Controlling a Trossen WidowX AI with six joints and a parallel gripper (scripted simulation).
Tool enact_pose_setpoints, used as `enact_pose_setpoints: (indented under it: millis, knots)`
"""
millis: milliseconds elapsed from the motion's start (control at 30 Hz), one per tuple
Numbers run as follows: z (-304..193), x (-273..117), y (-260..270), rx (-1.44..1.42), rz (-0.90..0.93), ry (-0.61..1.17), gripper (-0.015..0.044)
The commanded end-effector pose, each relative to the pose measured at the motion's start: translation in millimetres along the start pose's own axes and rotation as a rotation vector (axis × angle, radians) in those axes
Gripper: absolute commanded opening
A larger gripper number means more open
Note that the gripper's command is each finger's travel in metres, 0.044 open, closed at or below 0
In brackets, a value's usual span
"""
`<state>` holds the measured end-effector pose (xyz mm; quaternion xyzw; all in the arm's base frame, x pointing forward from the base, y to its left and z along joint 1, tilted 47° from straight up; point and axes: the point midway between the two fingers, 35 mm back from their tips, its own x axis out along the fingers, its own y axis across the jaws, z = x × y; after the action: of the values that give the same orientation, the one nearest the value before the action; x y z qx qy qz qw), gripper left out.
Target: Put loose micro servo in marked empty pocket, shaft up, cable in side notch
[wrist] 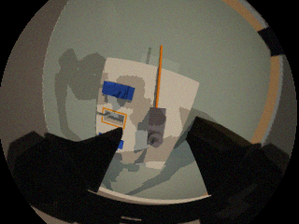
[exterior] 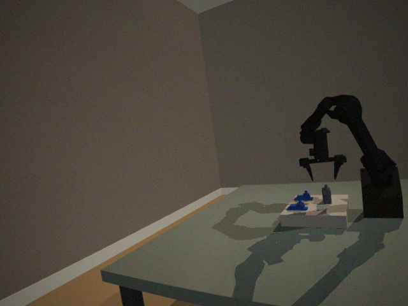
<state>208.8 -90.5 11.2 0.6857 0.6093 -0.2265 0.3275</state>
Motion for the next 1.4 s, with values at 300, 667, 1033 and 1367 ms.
enact_pose_setpoints:
  millis: [300,667,1033,1367]
  knots:
    - [-2,26,-4,0.015,-0.004,0.024,0.0440]
    - [-2,38,-4,0.015,-0.004,0.024,0.0440]
    - [-2,46,-5,0.015,-0.004,0.025,0.0335]
    - [-2,46,-5,0.015,-0.004,0.025,0.0112]
